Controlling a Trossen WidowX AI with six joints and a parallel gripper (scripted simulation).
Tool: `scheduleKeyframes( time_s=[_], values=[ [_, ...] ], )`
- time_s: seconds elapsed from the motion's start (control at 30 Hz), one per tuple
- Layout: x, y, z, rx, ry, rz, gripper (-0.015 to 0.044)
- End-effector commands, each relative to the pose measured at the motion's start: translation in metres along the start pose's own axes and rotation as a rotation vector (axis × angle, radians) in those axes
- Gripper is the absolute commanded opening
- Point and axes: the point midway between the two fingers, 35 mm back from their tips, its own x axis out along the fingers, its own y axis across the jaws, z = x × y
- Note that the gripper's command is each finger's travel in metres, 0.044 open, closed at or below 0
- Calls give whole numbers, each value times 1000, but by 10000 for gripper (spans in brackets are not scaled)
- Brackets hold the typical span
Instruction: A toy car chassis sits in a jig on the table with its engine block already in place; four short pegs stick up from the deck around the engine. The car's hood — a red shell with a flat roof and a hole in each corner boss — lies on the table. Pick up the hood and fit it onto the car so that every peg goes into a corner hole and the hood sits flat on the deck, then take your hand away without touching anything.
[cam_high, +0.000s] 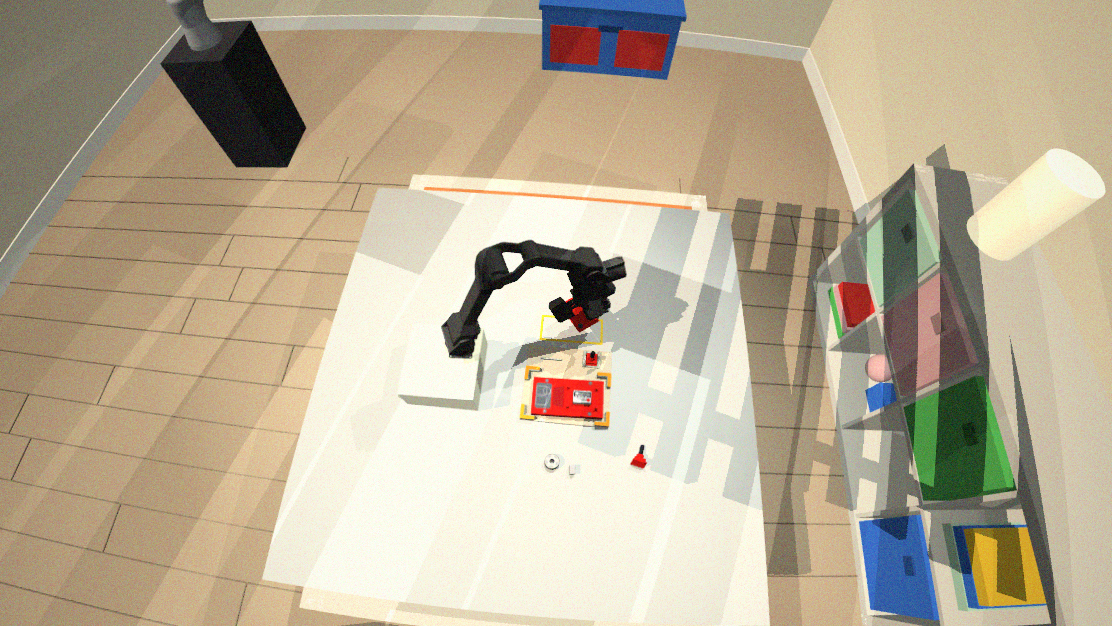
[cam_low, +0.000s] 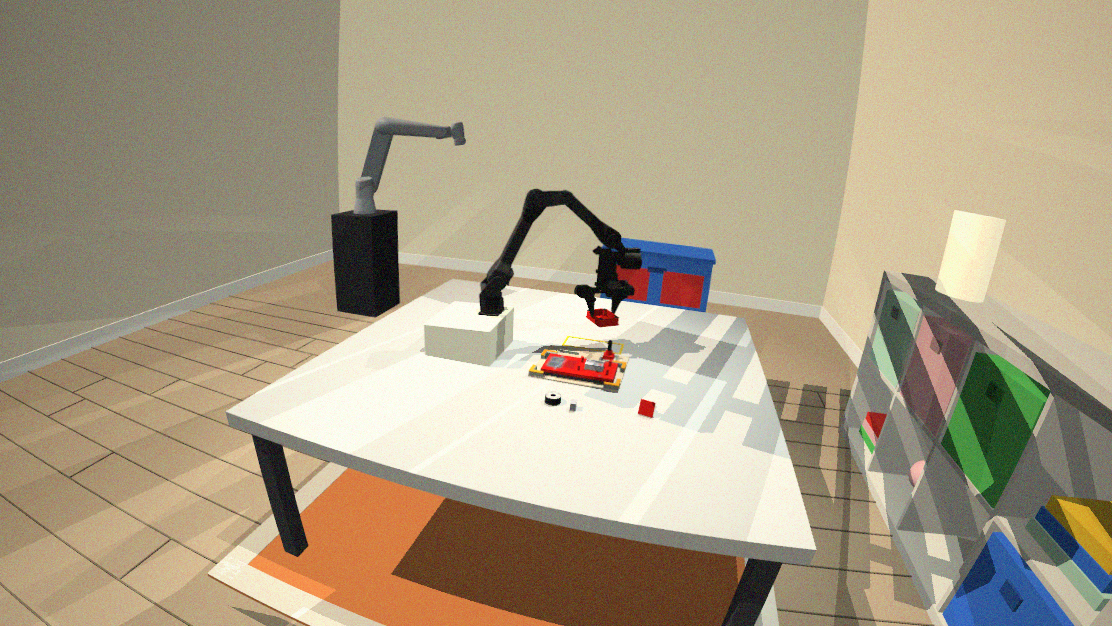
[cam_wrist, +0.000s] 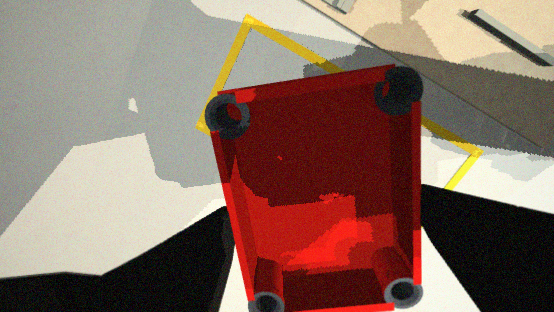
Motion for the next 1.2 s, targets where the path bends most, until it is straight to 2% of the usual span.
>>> scheduleKeyframes(
  time_s=[0.0, 1.17],
  values=[
    [0, 0, 1, -71, -3, -3, 0],
    [-1, 3, 2, -710, -8, -9, 0]
  ],
)
